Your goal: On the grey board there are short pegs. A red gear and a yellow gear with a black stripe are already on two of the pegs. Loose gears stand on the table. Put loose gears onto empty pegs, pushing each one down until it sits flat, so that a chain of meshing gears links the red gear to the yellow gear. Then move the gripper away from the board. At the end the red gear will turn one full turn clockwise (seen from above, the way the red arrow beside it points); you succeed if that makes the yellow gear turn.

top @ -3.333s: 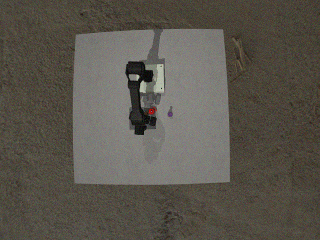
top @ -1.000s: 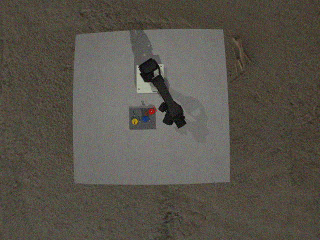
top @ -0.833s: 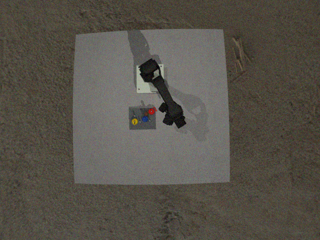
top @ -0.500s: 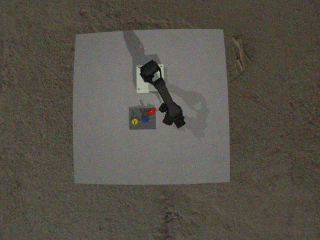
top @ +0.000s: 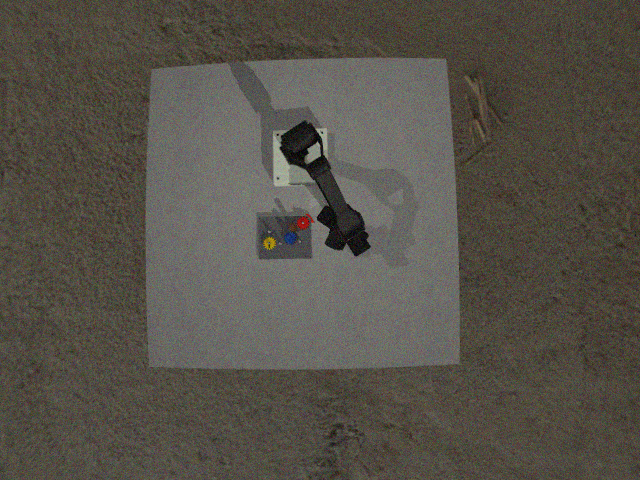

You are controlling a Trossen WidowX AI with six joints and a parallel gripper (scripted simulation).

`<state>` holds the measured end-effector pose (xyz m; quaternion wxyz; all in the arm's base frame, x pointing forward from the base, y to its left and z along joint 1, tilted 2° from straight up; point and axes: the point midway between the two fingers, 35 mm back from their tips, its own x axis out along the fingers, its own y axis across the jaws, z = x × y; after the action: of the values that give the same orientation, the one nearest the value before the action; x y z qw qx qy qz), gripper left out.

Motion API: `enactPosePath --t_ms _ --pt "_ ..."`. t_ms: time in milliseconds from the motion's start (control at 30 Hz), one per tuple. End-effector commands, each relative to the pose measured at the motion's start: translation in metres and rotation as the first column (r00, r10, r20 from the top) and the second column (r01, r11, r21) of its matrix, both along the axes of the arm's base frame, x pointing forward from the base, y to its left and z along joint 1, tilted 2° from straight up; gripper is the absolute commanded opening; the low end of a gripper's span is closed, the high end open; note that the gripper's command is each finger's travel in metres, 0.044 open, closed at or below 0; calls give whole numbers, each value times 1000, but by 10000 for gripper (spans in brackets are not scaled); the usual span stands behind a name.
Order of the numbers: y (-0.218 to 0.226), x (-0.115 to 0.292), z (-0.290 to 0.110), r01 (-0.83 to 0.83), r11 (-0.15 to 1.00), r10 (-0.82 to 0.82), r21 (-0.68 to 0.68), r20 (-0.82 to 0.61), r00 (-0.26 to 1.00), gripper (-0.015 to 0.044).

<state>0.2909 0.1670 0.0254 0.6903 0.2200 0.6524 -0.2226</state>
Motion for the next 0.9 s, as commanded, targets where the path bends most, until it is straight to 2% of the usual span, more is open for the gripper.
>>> enactPosePath --t_ms 0,100,300,367,867 --pt "0 -1 -1 -2 1000 2 3 -3 1000 151" --pt "0 -1 -1 -2 1000 2 3 -3 1000 72" --pt "0 -1 -1 -2 1000 2 3 -3 1000 32" --pt "0 -1 0 -2 1000 2 3 -3 1000 0" --pt "6 2 35 -2 1000 2 3 -3 1000 0"
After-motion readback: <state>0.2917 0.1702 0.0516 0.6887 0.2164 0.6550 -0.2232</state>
